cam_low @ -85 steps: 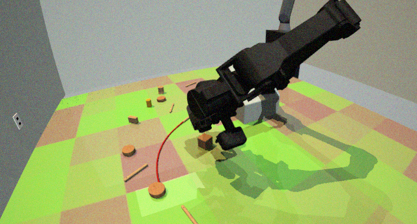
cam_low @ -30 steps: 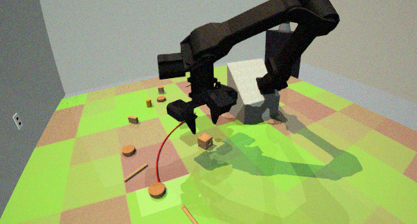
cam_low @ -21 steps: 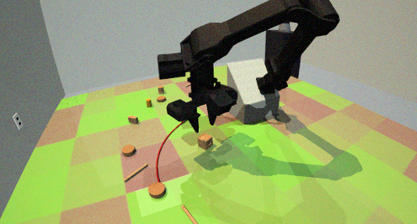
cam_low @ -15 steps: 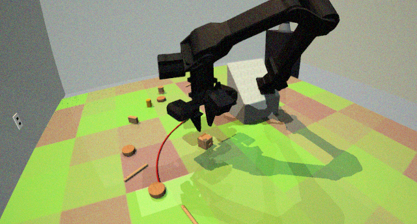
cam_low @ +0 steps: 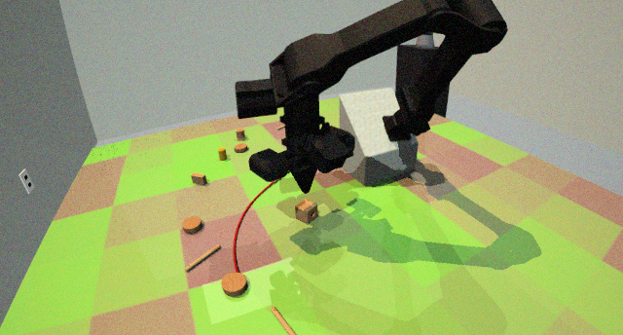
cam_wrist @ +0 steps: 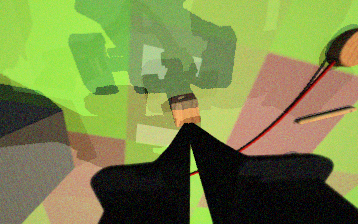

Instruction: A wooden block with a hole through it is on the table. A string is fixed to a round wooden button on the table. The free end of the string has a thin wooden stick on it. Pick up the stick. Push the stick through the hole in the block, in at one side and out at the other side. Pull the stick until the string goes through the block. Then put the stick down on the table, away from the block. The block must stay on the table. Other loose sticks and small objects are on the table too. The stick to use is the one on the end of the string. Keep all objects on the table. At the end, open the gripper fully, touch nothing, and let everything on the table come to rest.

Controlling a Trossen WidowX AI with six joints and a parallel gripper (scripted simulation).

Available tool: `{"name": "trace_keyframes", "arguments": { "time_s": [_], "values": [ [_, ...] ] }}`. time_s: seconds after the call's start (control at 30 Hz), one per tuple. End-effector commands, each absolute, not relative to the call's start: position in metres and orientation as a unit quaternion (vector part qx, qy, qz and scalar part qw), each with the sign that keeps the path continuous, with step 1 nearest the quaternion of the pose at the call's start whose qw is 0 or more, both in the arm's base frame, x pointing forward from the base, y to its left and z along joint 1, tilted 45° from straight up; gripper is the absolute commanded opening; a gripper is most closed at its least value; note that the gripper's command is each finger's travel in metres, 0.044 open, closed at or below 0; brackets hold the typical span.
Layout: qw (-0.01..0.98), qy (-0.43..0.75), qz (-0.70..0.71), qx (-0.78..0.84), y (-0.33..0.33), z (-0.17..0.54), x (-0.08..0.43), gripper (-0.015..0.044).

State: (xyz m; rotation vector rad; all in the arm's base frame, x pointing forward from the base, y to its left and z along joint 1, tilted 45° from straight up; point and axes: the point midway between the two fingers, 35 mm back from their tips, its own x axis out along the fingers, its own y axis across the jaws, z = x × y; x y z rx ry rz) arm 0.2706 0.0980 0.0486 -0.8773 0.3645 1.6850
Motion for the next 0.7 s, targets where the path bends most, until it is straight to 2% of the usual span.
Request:
{"name": "trace_keyframes", "arguments": {
  "time_s": [0.0,0.17,0.47,0.5,0.53,0.67],
  "values": [
    [0.568,0.155,0.717,-0.373,0.0981,0.0486,0.2705,0.0],
    [0.568,0.155,0.717,-0.373,0.0981,0.0486,0.2705,0.0],
    [0.568,0.155,0.717,-0.373,0.098,0.0486,0.2706,0.0236],
    [0.568,0.155,0.717,-0.373,0.098,0.0486,0.2706,0.0243],
    [0.568,0.155,0.717,-0.373,0.098,0.0486,0.2706,0.0243],
    [0.568,0.155,0.717,-0.373,0.098,0.0486,0.2706,0.0138]
  ]
}}
